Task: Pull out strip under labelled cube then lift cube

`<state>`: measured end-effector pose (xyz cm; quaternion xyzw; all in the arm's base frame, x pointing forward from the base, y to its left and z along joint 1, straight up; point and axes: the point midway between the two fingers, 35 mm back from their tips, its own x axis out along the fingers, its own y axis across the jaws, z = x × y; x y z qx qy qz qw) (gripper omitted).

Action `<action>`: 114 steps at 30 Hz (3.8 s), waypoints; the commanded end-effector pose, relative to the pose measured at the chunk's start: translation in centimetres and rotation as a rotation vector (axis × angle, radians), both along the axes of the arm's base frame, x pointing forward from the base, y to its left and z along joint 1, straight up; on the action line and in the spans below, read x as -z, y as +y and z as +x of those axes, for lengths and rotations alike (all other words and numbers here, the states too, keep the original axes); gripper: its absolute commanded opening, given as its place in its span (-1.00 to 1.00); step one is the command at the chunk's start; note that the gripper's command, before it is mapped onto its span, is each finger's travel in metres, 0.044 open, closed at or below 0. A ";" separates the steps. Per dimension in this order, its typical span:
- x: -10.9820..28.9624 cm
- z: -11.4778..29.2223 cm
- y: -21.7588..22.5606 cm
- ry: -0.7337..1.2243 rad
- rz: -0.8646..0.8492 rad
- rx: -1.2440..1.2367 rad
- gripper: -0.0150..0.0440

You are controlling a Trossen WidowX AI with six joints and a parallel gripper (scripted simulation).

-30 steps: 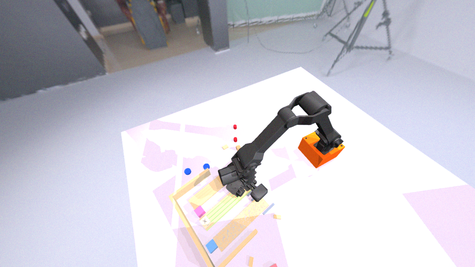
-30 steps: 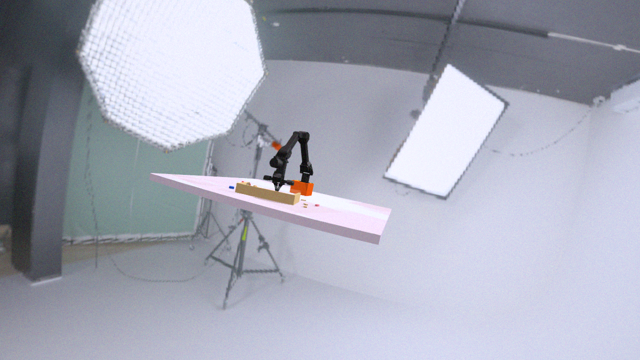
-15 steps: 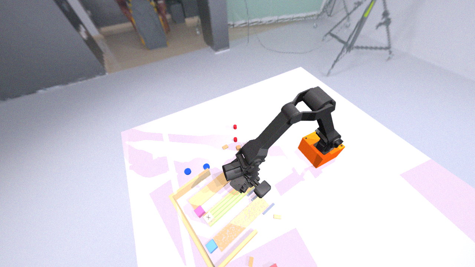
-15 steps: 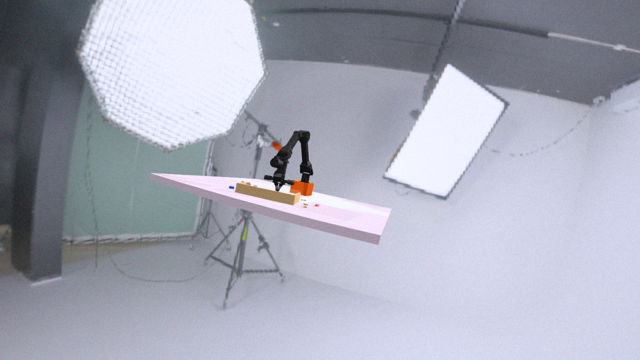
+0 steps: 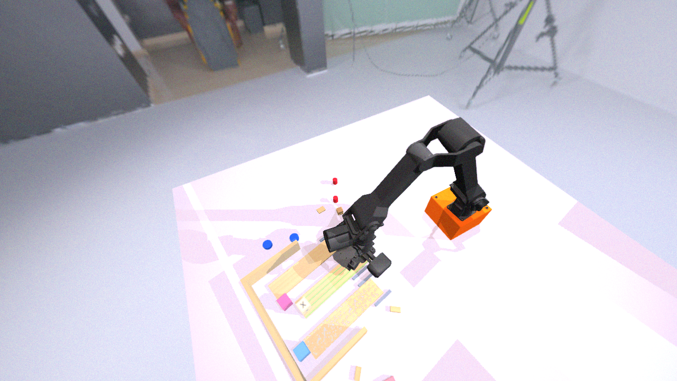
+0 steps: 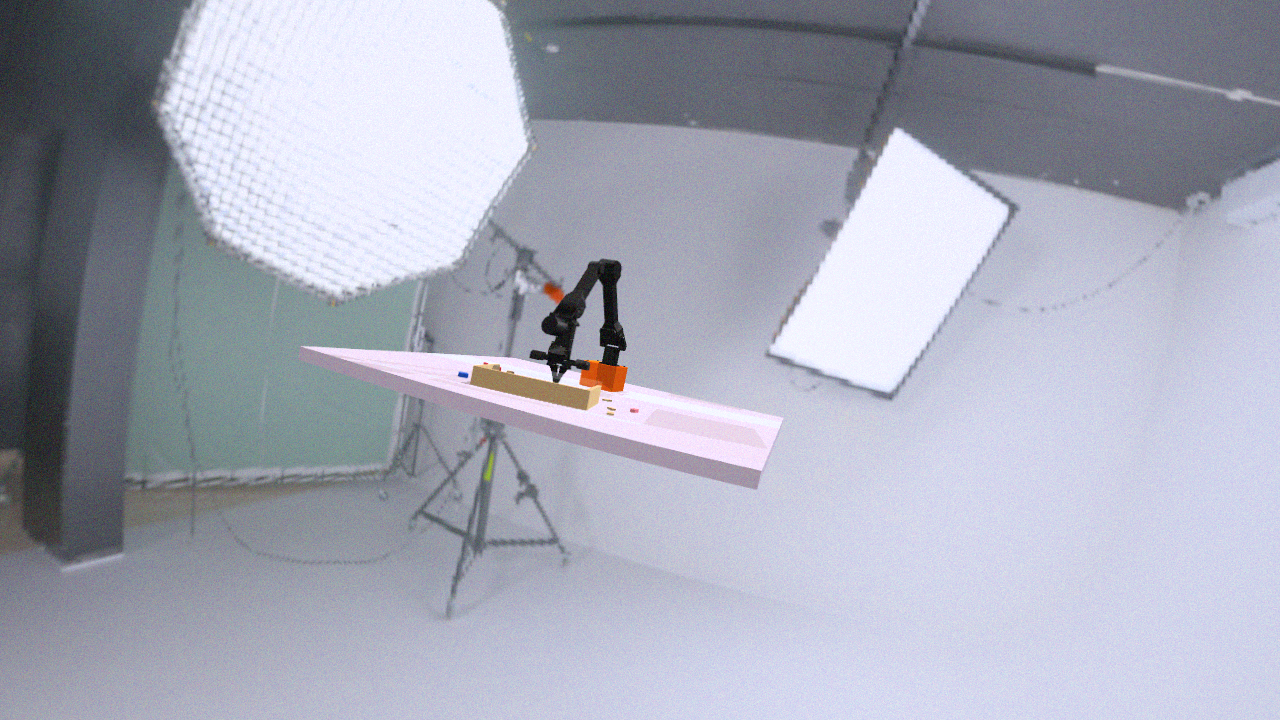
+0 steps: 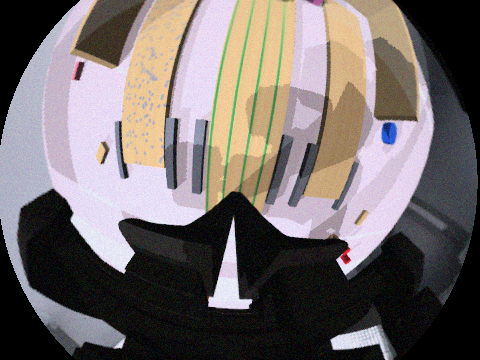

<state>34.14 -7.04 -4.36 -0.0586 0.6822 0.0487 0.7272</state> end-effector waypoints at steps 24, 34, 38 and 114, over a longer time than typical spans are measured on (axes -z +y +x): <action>0.7 -4.5 -0.4 0.036 0.001 -0.001 -0.49; 0.8 -5.8 -0.6 0.037 0.000 -0.001 -0.49; 0.8 -6.3 -0.7 0.037 0.000 -0.001 -0.49; 1.1 -14.0 -1.7 0.043 -0.001 -0.001 -0.49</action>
